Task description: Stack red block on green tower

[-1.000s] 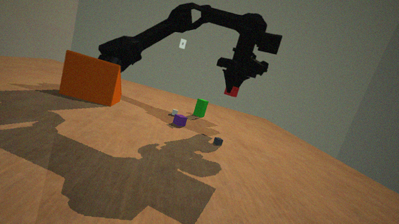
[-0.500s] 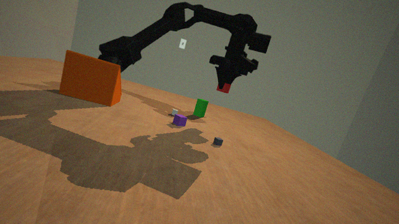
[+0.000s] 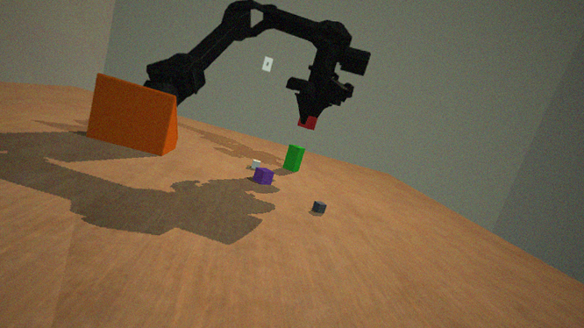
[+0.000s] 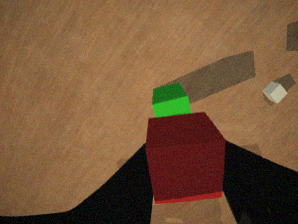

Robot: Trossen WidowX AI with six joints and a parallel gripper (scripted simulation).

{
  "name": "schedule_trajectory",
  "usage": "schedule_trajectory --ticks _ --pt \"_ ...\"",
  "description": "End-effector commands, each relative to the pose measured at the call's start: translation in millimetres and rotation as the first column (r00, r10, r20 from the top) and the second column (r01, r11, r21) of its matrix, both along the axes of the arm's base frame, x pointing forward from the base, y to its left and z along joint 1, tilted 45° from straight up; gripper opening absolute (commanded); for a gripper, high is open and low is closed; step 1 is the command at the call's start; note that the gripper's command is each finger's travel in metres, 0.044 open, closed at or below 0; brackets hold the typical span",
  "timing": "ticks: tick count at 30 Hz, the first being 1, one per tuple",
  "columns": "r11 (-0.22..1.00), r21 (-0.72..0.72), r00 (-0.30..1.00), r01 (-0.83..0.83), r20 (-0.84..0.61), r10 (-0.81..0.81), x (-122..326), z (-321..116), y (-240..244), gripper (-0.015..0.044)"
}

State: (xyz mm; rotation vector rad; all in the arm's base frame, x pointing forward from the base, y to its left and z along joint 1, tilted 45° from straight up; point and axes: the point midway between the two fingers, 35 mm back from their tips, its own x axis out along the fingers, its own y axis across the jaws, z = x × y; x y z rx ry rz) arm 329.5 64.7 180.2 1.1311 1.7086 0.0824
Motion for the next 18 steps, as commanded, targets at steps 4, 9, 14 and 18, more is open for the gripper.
schedule_trajectory --ticks 4,9,14,18 --pt "1.0 0.003 1.0 0.005 -0.004 -0.005 -5 -5 10 0.0" --pt "1.0 0.004 1.0 0.005 -0.004 -0.004 -7 -13 20 0.0" --pt "1.0 0.004 1.0 0.005 -0.004 -0.005 -7 -20 27 0.0" --pt "1.0 0.005 1.0 0.005 -0.004 -0.005 -7 -30 37 0.0"
